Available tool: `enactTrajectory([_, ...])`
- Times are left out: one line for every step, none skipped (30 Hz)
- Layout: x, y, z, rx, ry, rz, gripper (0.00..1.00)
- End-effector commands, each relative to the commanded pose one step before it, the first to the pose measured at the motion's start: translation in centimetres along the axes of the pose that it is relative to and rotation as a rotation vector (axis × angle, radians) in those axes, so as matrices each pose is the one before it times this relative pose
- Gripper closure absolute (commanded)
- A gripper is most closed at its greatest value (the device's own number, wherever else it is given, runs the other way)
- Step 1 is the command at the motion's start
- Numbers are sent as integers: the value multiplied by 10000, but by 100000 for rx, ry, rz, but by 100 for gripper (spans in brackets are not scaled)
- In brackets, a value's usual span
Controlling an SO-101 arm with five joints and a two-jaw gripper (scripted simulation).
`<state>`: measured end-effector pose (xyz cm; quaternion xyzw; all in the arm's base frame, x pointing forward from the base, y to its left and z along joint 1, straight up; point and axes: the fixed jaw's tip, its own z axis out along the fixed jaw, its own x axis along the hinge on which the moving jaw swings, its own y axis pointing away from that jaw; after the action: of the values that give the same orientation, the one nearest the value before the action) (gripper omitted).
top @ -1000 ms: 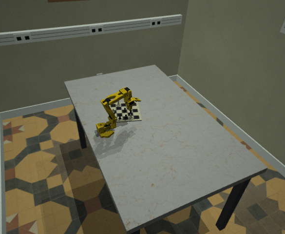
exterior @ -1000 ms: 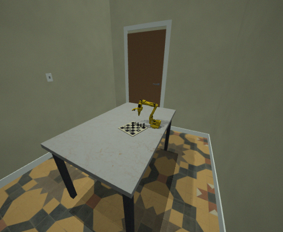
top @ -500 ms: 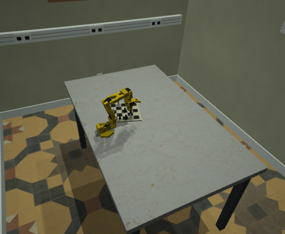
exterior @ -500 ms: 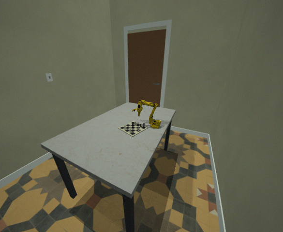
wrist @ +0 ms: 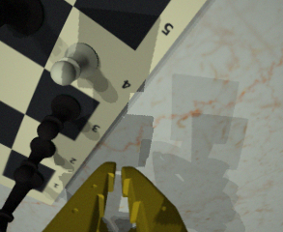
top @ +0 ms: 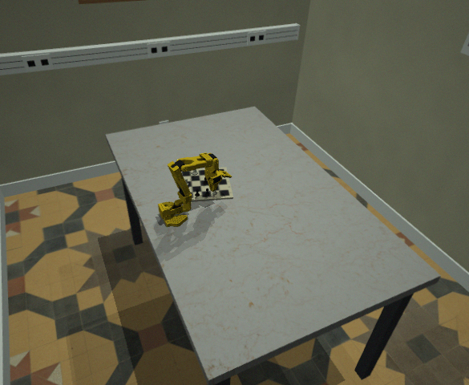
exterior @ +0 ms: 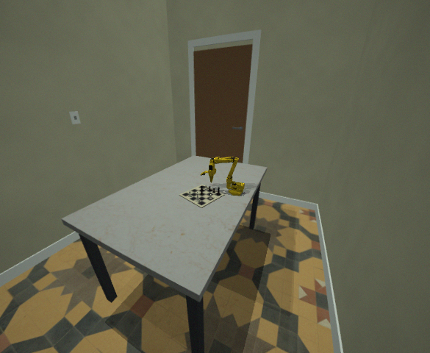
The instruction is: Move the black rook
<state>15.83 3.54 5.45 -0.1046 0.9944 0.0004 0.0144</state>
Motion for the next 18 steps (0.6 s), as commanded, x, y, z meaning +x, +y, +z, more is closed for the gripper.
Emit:
enactTrajectory([814, -1384, 14011, -126, 850, -237, 100])
enactTrajectory([-33, -2, 2220, 0, 3, 0, 100])
enactTrajectory([0, 0, 1908, 0, 2, 0, 100])
enactTrajectory([24, 1, 1593, 0, 3, 0, 100])
enactTrajectory([32, 2, 1278, 0, 2, 0, 100])
enactTrajectory([35, 1, 978, 0, 2, 0, 100])
enactTrajectory([28, 2, 697, 0, 1, 0, 100])
enactTrajectory([22, 1, 450, 0, 2, 0, 100])
enactTrajectory([11, 1, 244, 0, 0, 0, 100])
enactTrajectory([0, 0, 0, 0, 0, 0, 100])
enactTrajectory([0, 0, 0, 0, 0, 0, 100])
enactTrajectory([6, 0, 96, 0, 1, 0, 100])
enactTrajectory([0, 0, 14, 0, -1, 0, 100])
enactTrajectory([1, 0, 1, 0, 1, 0, 100])
enactTrajectory([24, 2, 41, 0, 0, -1, 100])
enactTrajectory([145, 11, 240, 0, 3, -7, 100])
enactTrajectory([308, 25, 509, 0, 4, -16, 100])
enactTrajectory([458, 36, 748, 0, 7, -23, 100])
